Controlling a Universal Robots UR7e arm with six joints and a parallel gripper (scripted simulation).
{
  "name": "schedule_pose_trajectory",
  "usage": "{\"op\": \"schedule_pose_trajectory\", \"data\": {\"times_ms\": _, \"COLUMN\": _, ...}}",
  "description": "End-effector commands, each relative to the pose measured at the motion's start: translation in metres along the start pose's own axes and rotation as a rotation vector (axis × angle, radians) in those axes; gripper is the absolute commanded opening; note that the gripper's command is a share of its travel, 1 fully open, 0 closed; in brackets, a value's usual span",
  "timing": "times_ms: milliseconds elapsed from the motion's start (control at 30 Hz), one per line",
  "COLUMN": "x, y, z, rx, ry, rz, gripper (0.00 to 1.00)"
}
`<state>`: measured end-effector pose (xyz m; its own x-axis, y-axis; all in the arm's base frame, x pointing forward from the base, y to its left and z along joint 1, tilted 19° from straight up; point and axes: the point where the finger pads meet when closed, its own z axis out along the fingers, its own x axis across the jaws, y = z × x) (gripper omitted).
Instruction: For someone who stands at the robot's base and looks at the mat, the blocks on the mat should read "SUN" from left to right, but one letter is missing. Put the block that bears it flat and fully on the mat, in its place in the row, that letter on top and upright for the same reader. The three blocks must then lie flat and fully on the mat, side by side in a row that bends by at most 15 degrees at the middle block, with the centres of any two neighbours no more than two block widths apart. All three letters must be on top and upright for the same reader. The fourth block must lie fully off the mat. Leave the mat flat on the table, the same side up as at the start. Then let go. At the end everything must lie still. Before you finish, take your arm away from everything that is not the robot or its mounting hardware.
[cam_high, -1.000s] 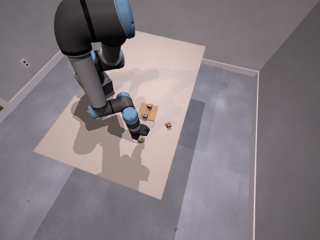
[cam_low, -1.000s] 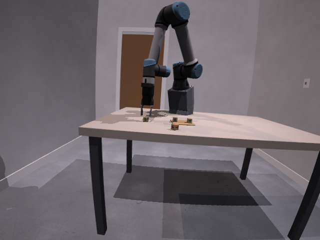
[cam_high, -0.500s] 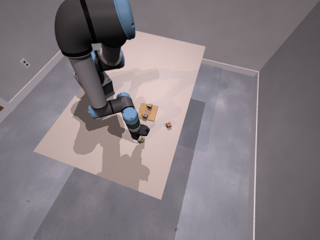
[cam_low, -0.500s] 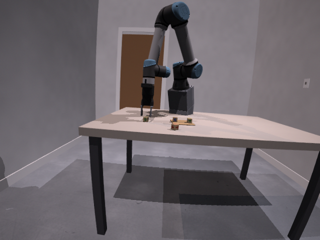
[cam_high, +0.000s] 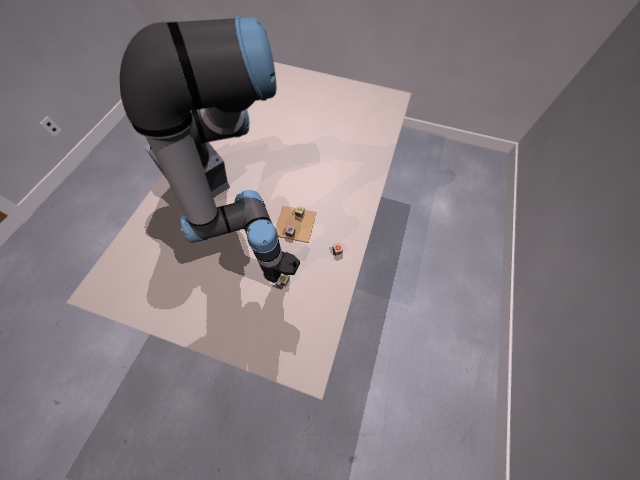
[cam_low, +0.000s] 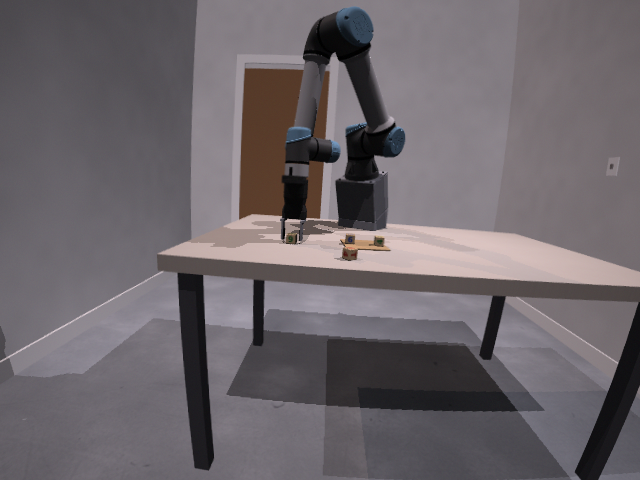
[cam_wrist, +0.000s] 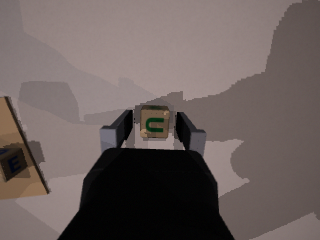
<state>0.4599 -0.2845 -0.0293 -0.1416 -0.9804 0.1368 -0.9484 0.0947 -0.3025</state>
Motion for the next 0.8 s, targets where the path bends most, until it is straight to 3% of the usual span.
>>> {"op": "schedule_pose_trajectory", "data": {"times_ms": 0, "x": 0.0003, "y": -0.0004, "z": 0.0074, "rx": 0.001, "ry": 0.001, "rz": 0.000, "gripper": 1.00}}
{"op": "schedule_pose_trajectory", "data": {"times_ms": 767, "x": 0.0003, "y": -0.0004, "z": 0.0096, "rx": 0.001, "ry": 0.001, "rz": 0.000, "gripper": 1.00}}
